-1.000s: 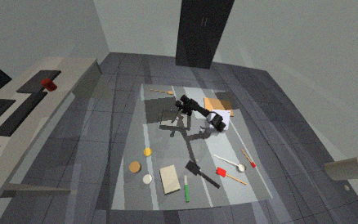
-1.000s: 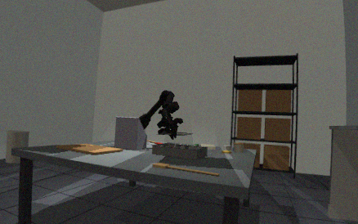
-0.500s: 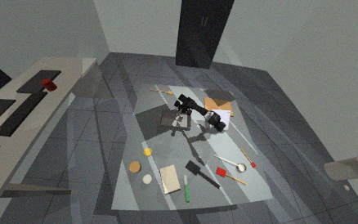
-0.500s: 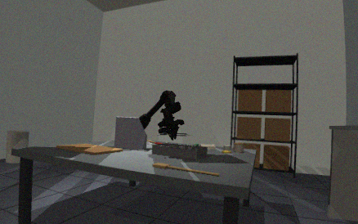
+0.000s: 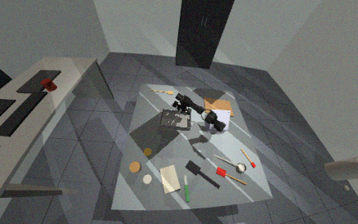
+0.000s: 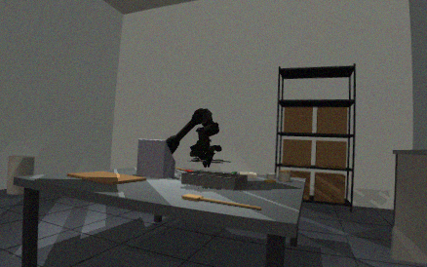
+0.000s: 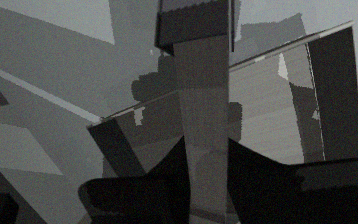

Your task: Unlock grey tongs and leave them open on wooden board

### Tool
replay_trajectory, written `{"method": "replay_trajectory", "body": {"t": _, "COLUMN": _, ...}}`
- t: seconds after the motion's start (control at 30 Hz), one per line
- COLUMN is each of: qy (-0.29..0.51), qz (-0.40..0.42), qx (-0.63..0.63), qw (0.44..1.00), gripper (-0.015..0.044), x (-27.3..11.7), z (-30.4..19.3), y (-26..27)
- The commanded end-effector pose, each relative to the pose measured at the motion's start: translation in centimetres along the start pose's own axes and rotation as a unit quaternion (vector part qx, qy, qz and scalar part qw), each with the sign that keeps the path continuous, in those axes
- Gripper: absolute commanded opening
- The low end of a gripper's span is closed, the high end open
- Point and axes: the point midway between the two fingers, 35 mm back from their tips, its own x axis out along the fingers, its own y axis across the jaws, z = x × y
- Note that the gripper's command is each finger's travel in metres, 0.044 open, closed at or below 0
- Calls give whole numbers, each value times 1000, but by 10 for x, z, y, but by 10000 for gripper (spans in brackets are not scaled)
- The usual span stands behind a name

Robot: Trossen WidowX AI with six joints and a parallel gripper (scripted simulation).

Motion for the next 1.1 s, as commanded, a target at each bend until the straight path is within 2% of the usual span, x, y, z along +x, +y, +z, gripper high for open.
{"method": "replay_trajectory", "body": {"t": 0.0, "qy": -1, "qz": -18, "qx": -5, "qw": 1000, "gripper": -150, "x": -3, "z": -1, "y": 3}}
{"method": "replay_trajectory", "body": {"t": 0.53, "qy": 8, "qz": -112, "qx": -8, "qw": 994, "gripper": -150, "x": -8, "z": -10, "y": -2}}
{"method": "replay_trajectory", "body": {"t": 0.87, "qy": 9, "qz": -117, "qx": -4, "qw": 993, "gripper": -150, "x": -7, "z": -10, "y": -5}}
{"method": "replay_trajectory", "body": {"t": 1.07, "qy": 2, "qz": -112, "qx": 12, "qw": 994, "gripper": -150, "x": -16, "z": 16, "y": -2}}
